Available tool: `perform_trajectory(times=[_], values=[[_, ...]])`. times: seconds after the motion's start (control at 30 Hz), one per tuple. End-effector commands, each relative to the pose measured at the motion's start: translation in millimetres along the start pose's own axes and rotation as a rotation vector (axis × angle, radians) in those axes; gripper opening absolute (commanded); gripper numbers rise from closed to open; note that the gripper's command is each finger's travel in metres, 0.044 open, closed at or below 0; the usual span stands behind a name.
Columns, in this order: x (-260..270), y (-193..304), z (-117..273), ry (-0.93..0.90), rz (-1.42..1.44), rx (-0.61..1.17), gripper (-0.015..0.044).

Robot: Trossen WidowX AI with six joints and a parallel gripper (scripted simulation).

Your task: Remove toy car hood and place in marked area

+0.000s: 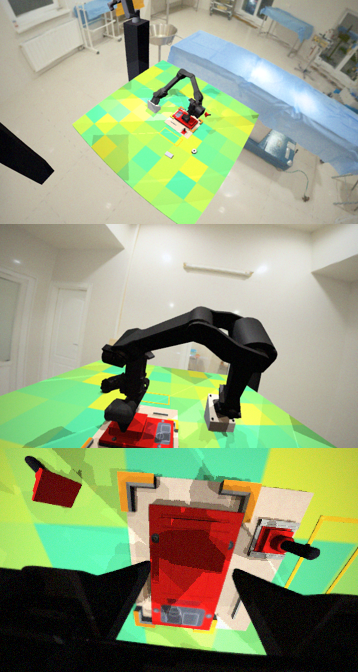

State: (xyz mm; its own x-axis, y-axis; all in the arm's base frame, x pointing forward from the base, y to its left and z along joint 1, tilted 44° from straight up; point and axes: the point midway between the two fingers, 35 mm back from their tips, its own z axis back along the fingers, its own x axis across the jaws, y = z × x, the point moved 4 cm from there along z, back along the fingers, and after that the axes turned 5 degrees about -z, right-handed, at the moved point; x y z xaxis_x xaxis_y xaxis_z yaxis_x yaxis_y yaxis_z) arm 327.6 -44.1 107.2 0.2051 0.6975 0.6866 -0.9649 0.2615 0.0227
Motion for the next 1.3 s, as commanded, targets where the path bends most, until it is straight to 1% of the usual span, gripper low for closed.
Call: perform_trajectory(times=[0.0, 1.17, 1.27], values=[[0.4, -0.1, -1.8, -0.005, -0.004, -0.001, 0.0440], [0.6, -0.1, -18.9, -0.006, -0.003, -0.001, 0.0440], [0.2, -0.1, -17.3, -0.001, 0.000, 0.000, 0.0361]])
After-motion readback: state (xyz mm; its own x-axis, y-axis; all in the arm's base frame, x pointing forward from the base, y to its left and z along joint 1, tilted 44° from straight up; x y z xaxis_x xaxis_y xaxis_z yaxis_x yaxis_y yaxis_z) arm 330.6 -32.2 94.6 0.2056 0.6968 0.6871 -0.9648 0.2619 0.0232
